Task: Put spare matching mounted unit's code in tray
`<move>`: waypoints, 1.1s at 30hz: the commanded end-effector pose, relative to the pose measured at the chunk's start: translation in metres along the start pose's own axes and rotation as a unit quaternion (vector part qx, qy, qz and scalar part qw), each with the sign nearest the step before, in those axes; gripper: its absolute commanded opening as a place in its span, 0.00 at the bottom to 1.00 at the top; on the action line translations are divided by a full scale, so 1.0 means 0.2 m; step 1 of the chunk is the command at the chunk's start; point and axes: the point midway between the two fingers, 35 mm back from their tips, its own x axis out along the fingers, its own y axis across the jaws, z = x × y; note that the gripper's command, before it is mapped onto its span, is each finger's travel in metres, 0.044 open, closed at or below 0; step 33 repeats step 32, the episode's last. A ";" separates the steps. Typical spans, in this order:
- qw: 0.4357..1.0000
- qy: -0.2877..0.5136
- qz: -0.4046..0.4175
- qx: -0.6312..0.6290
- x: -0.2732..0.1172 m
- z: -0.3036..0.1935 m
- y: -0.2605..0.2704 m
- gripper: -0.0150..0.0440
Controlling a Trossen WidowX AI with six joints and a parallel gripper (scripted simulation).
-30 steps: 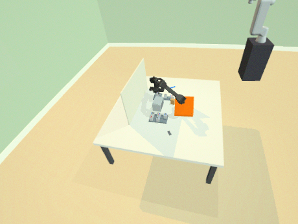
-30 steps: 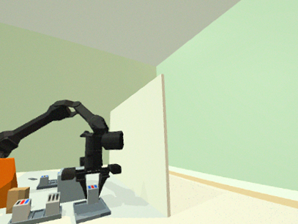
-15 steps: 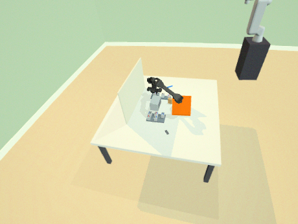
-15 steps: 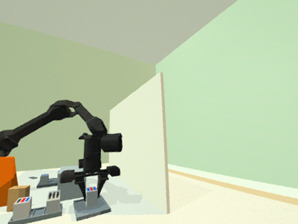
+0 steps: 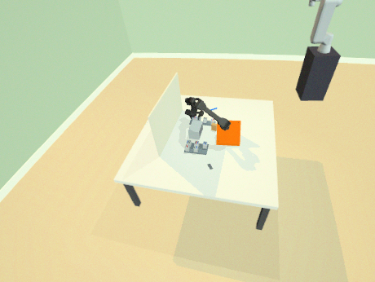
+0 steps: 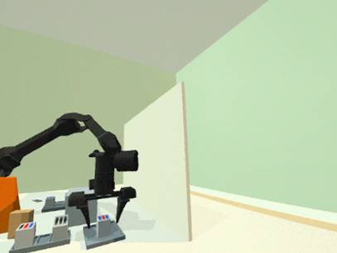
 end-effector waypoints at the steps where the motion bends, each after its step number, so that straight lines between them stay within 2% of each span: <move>1: 1.000 0.000 0.000 0.000 -0.02 0.00 0.00 1.00; 3: 1.000 0.001 0.000 0.001 -0.13 -0.01 -0.01 1.00; 7: 1.000 0.000 0.000 0.004 -0.48 -0.01 0.00 1.00; 9: 1.000 -0.001 0.000 0.004 -0.54 -0.01 0.01 1.00; 33: 1.000 0.002 -0.014 0.008 -0.54 -0.03 0.00 1.00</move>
